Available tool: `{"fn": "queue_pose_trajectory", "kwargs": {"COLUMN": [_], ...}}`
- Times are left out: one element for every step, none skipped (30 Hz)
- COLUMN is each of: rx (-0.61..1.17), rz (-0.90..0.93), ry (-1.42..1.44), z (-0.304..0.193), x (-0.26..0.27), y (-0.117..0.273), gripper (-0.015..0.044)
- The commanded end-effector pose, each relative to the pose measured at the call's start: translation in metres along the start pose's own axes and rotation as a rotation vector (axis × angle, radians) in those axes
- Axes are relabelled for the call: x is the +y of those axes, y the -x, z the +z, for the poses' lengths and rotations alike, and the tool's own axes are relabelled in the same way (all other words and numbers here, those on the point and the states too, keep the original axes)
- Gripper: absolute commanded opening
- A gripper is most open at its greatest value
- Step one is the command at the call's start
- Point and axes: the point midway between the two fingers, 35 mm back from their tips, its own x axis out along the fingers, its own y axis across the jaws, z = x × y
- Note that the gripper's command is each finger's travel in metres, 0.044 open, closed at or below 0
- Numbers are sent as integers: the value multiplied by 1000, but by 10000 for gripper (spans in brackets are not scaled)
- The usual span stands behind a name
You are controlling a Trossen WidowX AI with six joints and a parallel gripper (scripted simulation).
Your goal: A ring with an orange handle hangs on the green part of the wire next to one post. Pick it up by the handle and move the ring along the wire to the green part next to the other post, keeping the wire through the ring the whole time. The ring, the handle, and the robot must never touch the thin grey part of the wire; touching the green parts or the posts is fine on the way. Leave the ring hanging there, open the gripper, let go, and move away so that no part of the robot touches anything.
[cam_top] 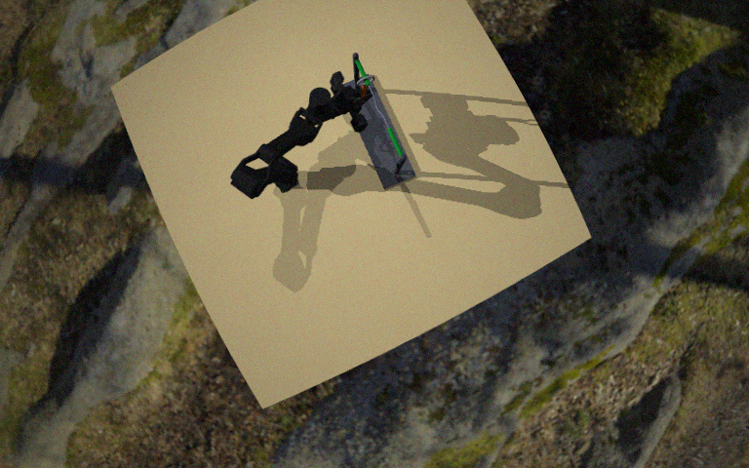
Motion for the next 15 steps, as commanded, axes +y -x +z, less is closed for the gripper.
{"fn": "queue_pose_trajectory", "kwargs": {"rx": [0,0,0,1,1,1,2,2,2,3,3,3,3,4,4], "rz": [0,0,0,0,0,-1,-1,-1,-1,-1,-1,-1,-2,-2,-2], "ry": [0,0,0,-1,-1,-1,-1,-2,-2,-2,-2,-3,-3,-3,-3], "z": [0,0,0,0,1,1,1,1,1,1,1,1,1,1,1], "x": [0,0,0,0,1,1,1,1,1,1,1,1,1,1,1], "y": [0,1,3,4,6,9,11,14,16,19,21,24,27,29,32], "gripper": [139,160,160,160,160,160,160,160,160,160,160,160,160,160,160]}}
